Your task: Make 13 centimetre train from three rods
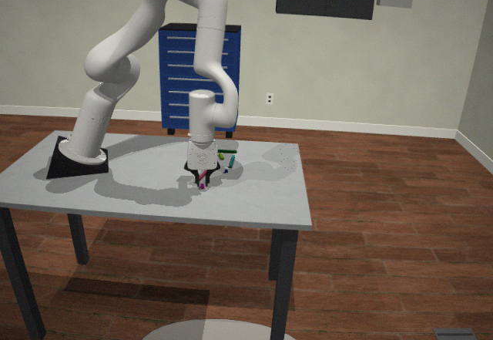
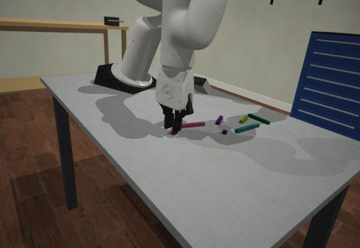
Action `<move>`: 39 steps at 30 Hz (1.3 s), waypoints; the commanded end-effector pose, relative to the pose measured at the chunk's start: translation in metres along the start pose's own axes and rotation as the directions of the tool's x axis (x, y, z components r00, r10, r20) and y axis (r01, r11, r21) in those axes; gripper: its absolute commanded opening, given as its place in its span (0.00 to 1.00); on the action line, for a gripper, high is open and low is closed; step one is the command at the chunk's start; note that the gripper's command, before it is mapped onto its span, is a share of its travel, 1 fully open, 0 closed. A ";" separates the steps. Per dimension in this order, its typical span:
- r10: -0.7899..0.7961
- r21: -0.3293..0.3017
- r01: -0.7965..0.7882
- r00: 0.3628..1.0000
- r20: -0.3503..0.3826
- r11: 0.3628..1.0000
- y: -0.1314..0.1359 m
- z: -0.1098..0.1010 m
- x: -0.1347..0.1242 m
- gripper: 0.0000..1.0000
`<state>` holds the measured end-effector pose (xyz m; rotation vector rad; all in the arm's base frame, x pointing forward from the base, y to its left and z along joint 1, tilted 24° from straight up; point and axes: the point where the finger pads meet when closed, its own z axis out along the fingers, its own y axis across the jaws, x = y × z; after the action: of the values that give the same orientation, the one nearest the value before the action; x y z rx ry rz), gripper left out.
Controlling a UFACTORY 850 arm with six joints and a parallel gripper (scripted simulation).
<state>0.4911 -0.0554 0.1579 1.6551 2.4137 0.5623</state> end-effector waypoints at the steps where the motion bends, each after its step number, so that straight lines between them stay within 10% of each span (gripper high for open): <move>1: 0.000 -0.001 0.000 1.000 0.001 1.000 0.001 0.000 0.000 0.24; 39: 0.000 -0.001 0.000 1.000 0.001 1.000 0.001 0.013 0.000 0.24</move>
<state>0.4951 -0.0529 0.1471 1.6553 2.4141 0.5619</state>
